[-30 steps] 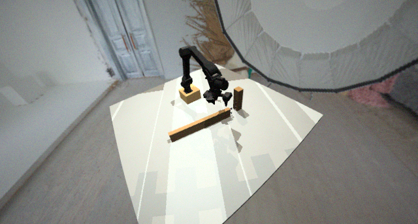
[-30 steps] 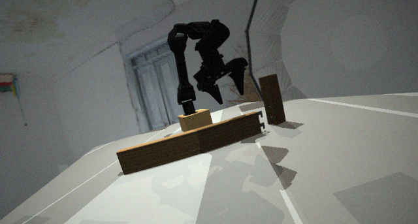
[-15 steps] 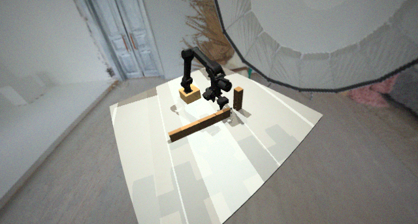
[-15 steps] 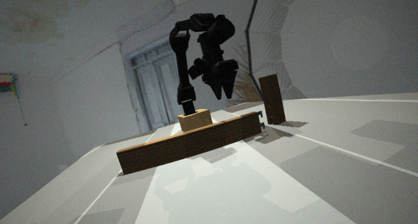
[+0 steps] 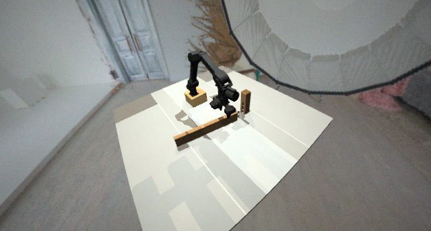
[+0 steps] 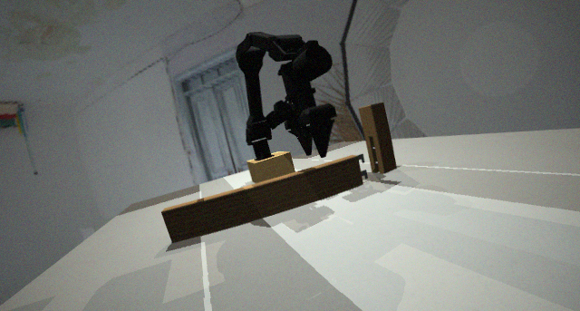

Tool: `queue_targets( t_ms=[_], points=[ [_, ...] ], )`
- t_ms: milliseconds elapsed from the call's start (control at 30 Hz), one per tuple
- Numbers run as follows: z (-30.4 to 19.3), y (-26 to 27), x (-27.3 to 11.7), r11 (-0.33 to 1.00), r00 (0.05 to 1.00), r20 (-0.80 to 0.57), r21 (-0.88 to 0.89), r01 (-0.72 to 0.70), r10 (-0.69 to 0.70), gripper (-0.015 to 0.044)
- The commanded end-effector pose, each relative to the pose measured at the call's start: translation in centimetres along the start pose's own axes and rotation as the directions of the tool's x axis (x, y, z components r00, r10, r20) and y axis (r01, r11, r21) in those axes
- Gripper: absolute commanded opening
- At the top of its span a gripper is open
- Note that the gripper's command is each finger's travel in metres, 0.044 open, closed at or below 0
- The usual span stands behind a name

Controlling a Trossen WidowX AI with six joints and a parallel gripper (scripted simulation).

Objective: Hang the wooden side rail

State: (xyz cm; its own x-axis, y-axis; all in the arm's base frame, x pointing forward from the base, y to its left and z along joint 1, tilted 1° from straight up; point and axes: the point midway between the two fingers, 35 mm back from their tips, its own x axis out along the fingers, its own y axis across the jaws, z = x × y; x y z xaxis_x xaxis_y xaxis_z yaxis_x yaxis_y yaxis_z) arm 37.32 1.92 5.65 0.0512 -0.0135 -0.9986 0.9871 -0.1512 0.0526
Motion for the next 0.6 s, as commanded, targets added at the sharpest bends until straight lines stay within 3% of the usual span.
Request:
queue_targets(
  t_ms=[0,567],
  points=[
    [0.1,-0.2,0.8,1.0,1.0,0.007,0.005,0.01,-0.01,0.044],
    [0.1,-0.1,3.3,1.0,1.0,0.007,0.005,0.01,-0.01,0.044]
  ],
)
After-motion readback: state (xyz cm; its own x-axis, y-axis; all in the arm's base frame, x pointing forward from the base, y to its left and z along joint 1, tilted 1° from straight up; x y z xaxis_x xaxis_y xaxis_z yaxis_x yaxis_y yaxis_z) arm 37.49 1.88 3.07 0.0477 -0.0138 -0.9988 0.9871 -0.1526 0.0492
